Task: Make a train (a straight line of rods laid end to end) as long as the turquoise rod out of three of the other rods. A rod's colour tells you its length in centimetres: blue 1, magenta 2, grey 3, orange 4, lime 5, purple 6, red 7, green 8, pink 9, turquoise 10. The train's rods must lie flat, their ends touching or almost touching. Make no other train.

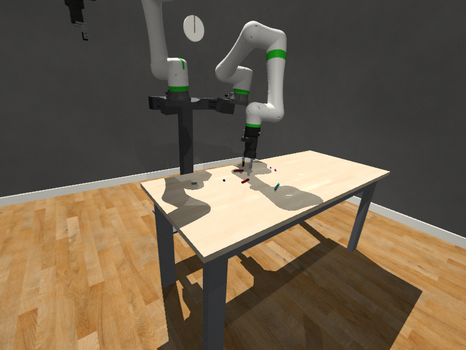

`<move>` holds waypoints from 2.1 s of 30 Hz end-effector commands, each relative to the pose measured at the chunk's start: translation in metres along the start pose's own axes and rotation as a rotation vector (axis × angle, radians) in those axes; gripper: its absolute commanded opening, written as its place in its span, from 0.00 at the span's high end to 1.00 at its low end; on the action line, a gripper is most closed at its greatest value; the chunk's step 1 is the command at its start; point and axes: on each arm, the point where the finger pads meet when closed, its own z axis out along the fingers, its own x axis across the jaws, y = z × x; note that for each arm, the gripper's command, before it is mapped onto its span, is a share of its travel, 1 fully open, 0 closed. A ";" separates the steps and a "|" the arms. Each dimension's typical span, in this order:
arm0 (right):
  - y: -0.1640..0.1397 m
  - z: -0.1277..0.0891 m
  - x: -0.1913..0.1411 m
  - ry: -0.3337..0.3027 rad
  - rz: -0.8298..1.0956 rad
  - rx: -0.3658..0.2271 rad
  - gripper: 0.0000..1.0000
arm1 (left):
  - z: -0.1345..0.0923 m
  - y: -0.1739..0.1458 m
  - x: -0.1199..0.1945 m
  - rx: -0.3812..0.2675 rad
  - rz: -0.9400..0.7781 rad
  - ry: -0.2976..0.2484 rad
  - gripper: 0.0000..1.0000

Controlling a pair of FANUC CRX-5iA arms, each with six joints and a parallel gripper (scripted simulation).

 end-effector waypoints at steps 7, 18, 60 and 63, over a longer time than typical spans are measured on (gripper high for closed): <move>0.000 -0.001 0.000 0.000 0.000 -0.002 0.00 | -0.001 -0.020 -0.011 -0.019 -0.350 -0.025 0.00; 0.000 -0.001 0.000 0.000 0.000 -0.002 0.00 | -0.001 -0.026 -0.015 -0.017 -0.477 -0.025 0.00; 0.000 -0.001 0.000 0.000 0.000 -0.002 0.00 | -0.001 -0.026 -0.015 -0.017 -0.477 -0.025 0.00; 0.000 -0.001 0.000 0.000 0.000 -0.002 0.00 | -0.001 -0.026 -0.015 -0.017 -0.477 -0.025 0.00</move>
